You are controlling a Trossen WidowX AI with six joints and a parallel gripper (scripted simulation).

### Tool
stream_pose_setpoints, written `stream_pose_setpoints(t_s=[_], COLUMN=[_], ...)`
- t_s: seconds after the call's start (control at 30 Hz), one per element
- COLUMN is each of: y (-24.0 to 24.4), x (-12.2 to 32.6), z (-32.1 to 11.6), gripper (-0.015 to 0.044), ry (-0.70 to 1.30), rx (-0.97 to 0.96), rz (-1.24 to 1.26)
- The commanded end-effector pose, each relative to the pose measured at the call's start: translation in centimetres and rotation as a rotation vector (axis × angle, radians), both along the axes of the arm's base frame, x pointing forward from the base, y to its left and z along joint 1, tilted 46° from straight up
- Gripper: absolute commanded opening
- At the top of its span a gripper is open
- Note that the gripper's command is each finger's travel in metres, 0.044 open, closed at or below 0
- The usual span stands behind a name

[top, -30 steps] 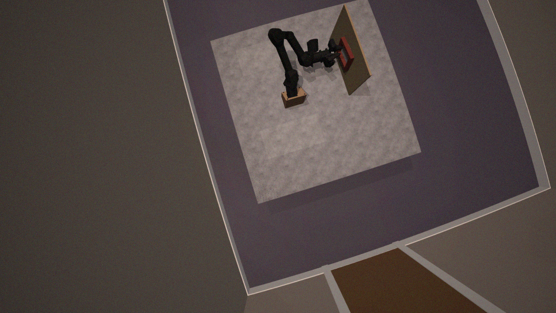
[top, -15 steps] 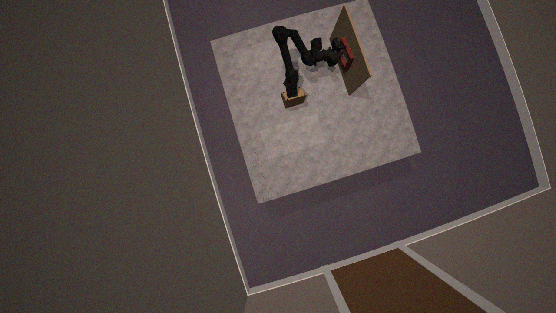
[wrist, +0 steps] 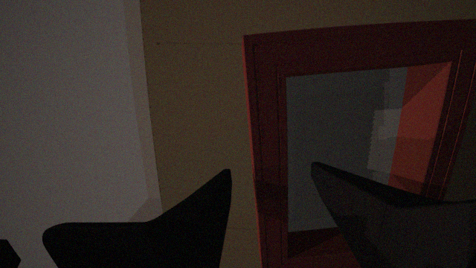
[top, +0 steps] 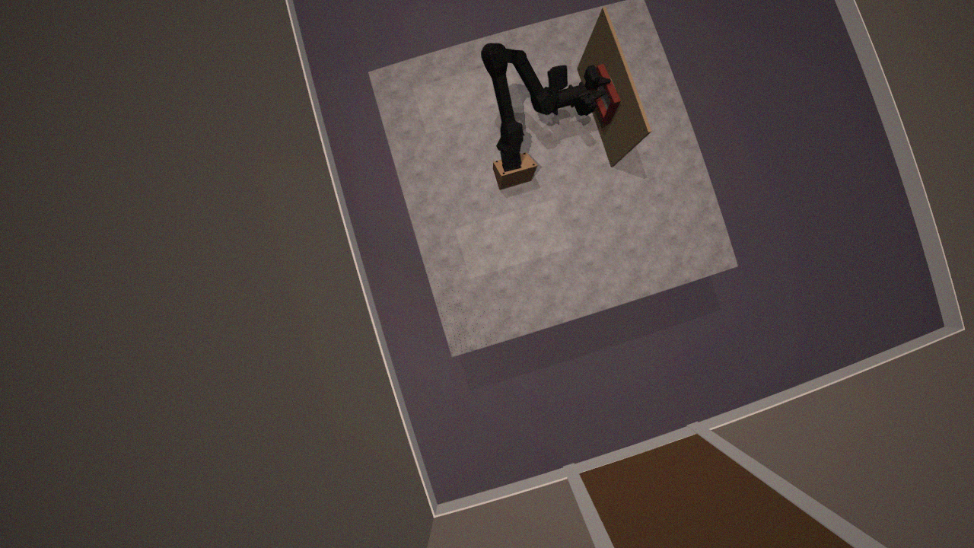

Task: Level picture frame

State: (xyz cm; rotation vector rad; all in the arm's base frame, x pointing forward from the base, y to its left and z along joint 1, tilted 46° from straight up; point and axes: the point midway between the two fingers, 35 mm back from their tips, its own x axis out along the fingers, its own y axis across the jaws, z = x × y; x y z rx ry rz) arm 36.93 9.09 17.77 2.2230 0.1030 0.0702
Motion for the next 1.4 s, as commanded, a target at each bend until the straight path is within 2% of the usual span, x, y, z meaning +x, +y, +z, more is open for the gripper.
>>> stream_pose_setpoints(t_s=[0.0,1.13,1.37], y=[0.07,0.10,0.10], x=[0.11,0.14,0.14], z=[0.19,0.22,0.22], gripper=[0.0260,0.0260,0.0076], ry=[-0.005,-0.005,-0.005], rx=[0.006,0.006,0.006], rz=[0.003,0.003,0.003])
